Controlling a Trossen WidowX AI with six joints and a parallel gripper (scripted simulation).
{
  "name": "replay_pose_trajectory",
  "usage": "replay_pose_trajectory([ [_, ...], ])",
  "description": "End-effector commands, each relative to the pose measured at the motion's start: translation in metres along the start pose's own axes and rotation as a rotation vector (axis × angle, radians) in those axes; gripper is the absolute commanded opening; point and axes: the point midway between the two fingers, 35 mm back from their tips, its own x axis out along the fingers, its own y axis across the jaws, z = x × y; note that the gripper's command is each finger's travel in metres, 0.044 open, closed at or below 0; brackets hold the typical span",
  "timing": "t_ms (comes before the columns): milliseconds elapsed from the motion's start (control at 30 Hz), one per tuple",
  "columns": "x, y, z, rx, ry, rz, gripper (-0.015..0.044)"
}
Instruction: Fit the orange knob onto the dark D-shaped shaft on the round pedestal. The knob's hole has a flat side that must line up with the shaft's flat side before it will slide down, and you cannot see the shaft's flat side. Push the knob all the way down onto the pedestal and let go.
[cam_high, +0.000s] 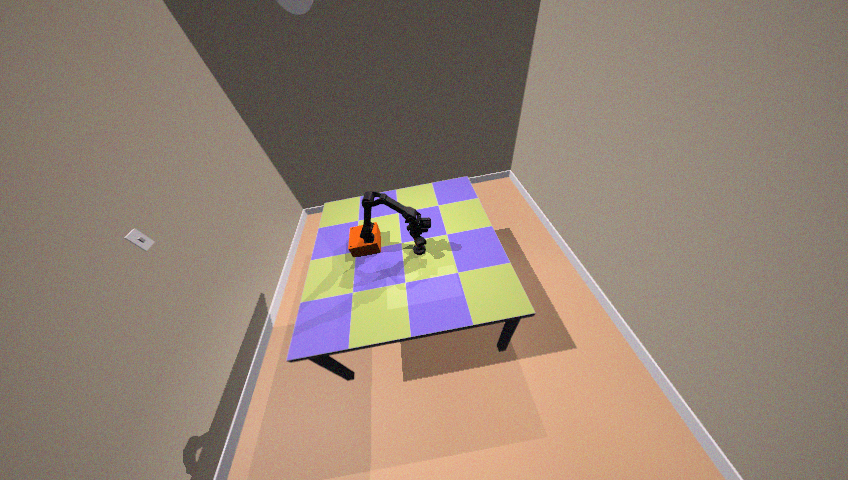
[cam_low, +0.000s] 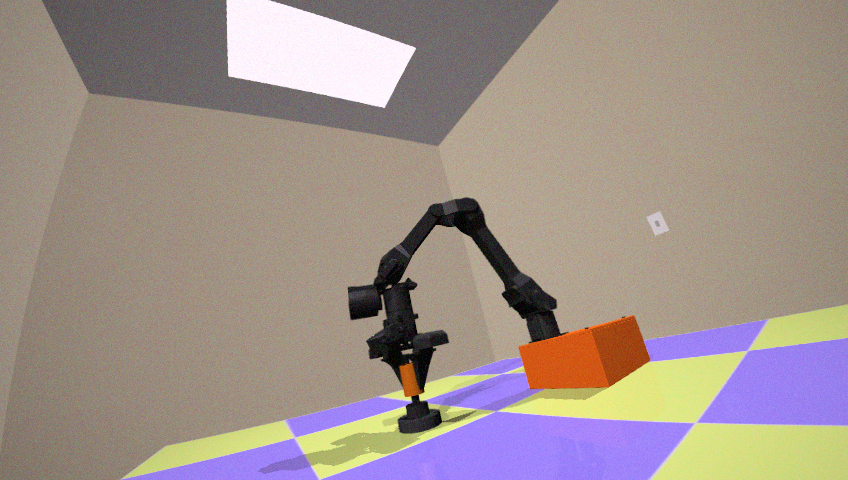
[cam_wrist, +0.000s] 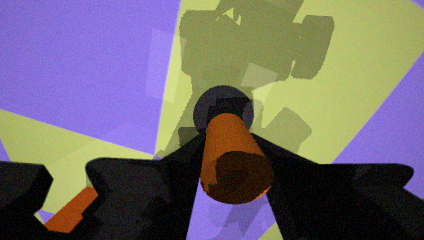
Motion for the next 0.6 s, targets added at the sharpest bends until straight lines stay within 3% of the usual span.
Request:
replay_pose_trajectory([
  [0, 0.0006, 0.0003, -0.0011, -0.005, 0.0, -0.003, 0.0],
  [567, -0.0033, 0.0002, -0.0007, -0.005, 0.0, -0.003, 0.0],
])
